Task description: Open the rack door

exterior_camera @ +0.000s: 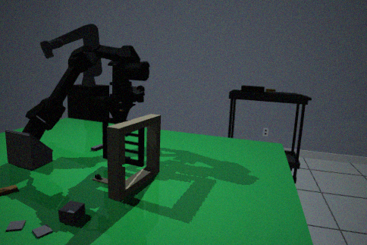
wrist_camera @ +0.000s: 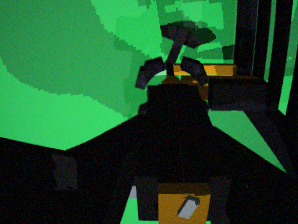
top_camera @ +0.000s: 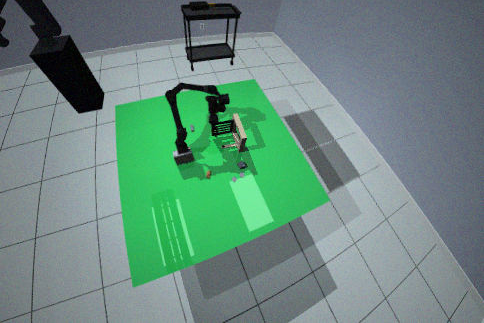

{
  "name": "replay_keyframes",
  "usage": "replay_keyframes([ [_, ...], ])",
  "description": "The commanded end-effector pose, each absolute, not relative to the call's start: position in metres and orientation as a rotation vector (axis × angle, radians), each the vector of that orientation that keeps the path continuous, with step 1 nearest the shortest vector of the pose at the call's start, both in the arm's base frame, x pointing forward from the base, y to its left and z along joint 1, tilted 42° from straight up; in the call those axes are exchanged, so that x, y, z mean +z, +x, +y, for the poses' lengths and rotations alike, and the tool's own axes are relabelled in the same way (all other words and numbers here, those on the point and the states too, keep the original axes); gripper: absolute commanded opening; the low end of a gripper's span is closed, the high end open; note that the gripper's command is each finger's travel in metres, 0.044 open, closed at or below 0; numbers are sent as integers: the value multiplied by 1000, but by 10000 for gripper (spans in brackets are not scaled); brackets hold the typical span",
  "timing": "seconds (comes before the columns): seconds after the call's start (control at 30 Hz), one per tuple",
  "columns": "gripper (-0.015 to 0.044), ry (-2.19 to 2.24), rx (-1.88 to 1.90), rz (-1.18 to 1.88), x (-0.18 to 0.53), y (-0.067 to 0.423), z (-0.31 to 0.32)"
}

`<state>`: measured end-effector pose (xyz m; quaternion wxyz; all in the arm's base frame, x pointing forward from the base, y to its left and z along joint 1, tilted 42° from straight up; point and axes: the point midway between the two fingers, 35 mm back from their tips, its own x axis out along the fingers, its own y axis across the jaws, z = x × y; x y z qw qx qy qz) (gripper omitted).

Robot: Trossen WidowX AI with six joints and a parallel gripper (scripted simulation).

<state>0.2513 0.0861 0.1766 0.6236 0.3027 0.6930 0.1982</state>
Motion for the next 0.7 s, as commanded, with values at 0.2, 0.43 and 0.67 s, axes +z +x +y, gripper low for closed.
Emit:
replay_keyframes([
  [0.2,126,707,448,1593,178,252,86],
  [0.43,293,707,448,1593,178,252,86],
  [0.67,293,725,425,1578,185,253,79],
])
